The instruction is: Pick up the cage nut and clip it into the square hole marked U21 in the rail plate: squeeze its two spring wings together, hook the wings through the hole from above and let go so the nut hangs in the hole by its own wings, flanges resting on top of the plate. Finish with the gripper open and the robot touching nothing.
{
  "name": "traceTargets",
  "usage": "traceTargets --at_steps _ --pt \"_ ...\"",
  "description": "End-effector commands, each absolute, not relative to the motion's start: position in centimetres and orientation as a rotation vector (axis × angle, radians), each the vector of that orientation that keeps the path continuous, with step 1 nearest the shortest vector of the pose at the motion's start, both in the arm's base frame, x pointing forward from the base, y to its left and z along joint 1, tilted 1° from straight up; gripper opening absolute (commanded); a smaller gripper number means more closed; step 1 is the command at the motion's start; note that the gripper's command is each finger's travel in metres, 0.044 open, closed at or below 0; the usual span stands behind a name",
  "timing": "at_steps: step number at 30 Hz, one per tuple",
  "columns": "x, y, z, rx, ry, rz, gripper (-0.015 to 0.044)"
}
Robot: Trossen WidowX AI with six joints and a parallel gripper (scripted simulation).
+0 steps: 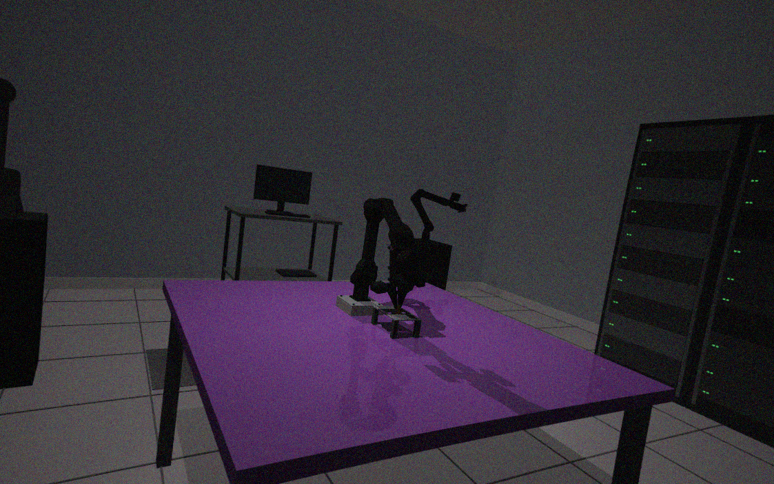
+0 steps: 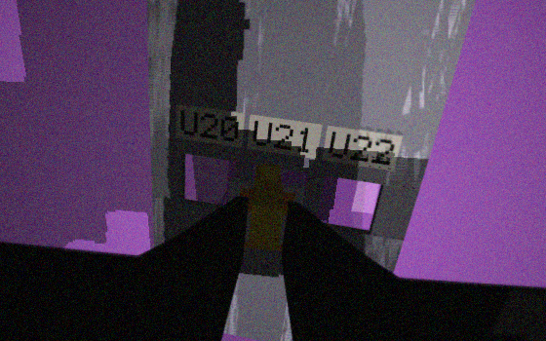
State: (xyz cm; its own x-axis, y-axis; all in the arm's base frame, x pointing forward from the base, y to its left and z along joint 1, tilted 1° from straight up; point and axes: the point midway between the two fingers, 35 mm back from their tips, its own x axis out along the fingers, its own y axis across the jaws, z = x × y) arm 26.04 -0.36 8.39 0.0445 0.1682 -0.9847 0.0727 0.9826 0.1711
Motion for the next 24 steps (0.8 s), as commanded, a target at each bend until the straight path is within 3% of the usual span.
traceTargets --at_steps 1,24 --pt "26.08 -0.34 8.39 0.196 1.525 0.082 0.0037" --pt "26.09 -0.54 8.25 0.225 1.522 0.113 0.0037"
